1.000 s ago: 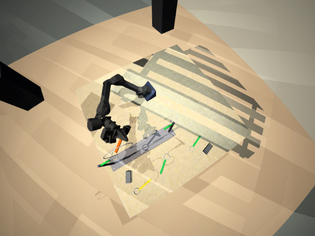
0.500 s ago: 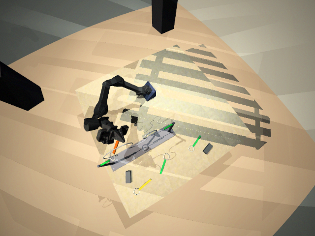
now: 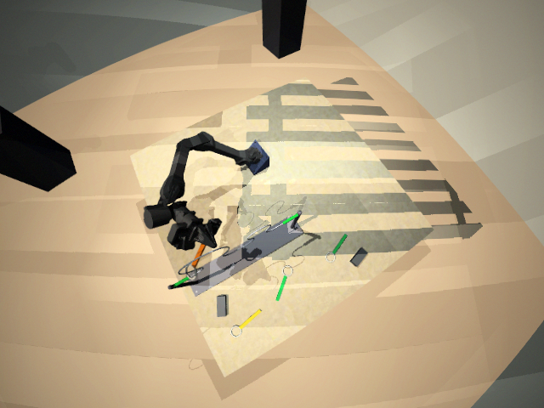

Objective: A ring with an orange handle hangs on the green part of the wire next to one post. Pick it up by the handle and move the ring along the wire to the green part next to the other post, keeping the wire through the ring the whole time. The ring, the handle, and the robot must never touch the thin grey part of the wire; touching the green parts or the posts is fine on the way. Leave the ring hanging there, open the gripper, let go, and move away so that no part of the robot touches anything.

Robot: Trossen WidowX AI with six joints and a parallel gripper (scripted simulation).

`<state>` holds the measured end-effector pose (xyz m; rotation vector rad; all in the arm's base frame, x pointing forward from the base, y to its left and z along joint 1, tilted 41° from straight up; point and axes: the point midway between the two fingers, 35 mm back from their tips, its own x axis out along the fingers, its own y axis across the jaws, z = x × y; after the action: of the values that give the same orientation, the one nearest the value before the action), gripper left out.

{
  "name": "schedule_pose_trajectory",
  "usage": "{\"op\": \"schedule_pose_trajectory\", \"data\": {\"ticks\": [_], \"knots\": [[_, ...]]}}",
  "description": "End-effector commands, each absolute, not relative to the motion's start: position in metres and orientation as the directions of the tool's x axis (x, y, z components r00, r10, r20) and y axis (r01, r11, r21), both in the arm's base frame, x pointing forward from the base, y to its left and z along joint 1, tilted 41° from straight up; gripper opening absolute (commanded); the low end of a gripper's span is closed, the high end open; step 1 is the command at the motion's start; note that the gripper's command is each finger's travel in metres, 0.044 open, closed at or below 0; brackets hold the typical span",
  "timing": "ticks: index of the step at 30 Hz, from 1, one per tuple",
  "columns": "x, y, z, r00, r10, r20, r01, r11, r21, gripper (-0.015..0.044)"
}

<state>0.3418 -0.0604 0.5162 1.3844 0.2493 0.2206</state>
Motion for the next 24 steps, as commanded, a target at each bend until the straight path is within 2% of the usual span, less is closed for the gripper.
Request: {"op": "schedule_pose_trajectory", "data": {"ticks": [1,24], "knots": [[0.347,-0.058,0.517,0.965,0.257,-0.050,-0.007,0.215,0.977,-0.0150],[0.349,-0.061,0.506,0.969,0.205,-0.137,0.031,0.448,0.893,-0.0150]]}}
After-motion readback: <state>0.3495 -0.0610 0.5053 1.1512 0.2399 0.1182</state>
